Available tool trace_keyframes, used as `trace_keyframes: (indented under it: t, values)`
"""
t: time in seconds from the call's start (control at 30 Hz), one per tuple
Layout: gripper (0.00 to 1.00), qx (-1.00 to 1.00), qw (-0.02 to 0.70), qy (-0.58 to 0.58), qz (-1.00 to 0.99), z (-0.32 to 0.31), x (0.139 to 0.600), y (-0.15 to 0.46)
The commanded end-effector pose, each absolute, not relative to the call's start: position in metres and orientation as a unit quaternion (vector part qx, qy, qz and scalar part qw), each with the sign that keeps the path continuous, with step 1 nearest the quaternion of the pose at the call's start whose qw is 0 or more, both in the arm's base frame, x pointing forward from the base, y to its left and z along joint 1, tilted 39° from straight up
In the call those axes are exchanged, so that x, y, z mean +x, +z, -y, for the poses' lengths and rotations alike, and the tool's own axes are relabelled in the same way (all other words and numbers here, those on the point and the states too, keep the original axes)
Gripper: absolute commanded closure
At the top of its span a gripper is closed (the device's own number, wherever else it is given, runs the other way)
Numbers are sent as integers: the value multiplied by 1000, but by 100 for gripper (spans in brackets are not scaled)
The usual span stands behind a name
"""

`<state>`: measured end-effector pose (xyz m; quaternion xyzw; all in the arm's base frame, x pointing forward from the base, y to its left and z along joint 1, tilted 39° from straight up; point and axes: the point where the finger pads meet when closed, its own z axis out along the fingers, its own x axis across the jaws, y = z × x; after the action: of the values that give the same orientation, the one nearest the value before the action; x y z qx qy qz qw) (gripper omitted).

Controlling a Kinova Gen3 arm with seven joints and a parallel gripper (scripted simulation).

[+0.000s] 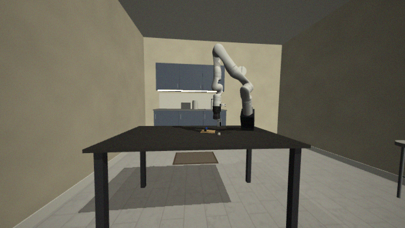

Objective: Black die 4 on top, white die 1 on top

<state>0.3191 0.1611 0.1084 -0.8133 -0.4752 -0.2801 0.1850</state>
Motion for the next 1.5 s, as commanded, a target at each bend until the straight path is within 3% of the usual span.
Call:
trace_keyframes:
  t: [0.0, 1.47]
  values:
    - [30, -813, 185, -280, 475, -161, 319, 109]
    - [30, -813, 185, -281, 475, -176, 326, 88]
